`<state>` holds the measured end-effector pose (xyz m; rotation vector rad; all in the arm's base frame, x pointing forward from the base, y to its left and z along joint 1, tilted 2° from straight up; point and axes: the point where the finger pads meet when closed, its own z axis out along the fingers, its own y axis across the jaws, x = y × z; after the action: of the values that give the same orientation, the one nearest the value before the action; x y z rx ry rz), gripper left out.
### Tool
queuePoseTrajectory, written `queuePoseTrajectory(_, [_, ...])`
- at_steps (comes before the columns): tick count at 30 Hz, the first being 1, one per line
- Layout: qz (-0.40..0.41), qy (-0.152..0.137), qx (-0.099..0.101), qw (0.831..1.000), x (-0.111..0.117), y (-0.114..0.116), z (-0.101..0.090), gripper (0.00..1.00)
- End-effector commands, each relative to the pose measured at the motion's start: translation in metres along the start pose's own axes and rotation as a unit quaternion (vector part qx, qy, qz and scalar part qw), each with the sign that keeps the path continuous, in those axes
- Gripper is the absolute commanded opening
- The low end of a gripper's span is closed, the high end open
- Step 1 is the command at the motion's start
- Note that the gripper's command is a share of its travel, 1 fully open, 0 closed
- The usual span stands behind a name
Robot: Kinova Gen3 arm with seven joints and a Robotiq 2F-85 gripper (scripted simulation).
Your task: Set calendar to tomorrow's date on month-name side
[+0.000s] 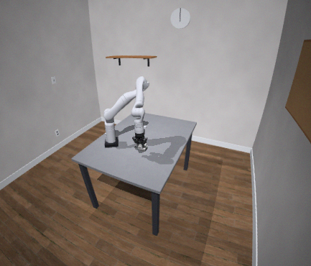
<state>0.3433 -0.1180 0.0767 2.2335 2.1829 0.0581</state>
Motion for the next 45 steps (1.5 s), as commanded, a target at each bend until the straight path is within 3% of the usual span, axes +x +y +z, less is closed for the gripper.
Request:
queuePoseTrajectory(1, [0.005,-0.001,0.007,1.000,-0.003,-0.005,0.013,0.28])
queuePoseTrajectory(9, [0.005,-0.001,0.007,1.000,-0.003,-0.006,0.051,0.28])
queuePoseTrajectory(18, [0.005,-0.001,0.007,1.000,-0.004,-0.006,0.070,0.28])
queuePoseTrajectory(45, [0.005,-0.001,0.007,1.000,-0.004,-0.006,0.074,0.28])
